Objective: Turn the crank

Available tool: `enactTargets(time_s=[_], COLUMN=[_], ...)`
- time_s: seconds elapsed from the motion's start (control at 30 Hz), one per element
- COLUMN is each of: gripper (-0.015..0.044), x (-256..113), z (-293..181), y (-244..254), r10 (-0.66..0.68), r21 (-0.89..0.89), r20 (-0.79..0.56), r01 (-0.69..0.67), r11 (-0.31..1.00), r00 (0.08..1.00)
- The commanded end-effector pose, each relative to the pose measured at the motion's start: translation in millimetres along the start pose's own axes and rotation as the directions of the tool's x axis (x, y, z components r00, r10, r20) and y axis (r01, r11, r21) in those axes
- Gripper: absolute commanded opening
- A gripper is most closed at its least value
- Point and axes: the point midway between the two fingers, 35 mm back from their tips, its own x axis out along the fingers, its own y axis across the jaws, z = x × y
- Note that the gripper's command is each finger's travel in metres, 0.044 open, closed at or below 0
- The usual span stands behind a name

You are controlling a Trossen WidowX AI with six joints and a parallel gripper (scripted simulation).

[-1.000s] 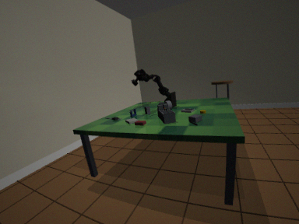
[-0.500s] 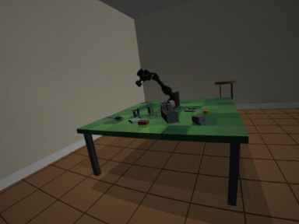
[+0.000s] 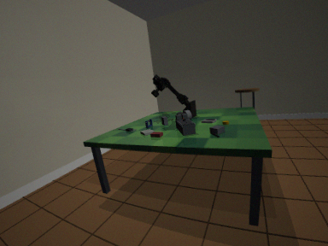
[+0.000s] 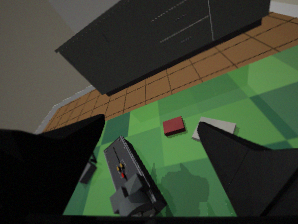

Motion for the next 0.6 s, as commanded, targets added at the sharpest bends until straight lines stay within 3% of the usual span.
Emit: enactTargets(time_s=[0.0, 0.57], gripper=[0.0440, 0.0440], x=[20, 81], z=[-18, -94], y=[13, 75], r10=[-0.018, -0.116], r21=[-0.048, -0.288], r20=[-0.072, -0.286], r01=[0.015, 0.030], r11=[0.999, 0.957], r00=[0.997, 0.951])
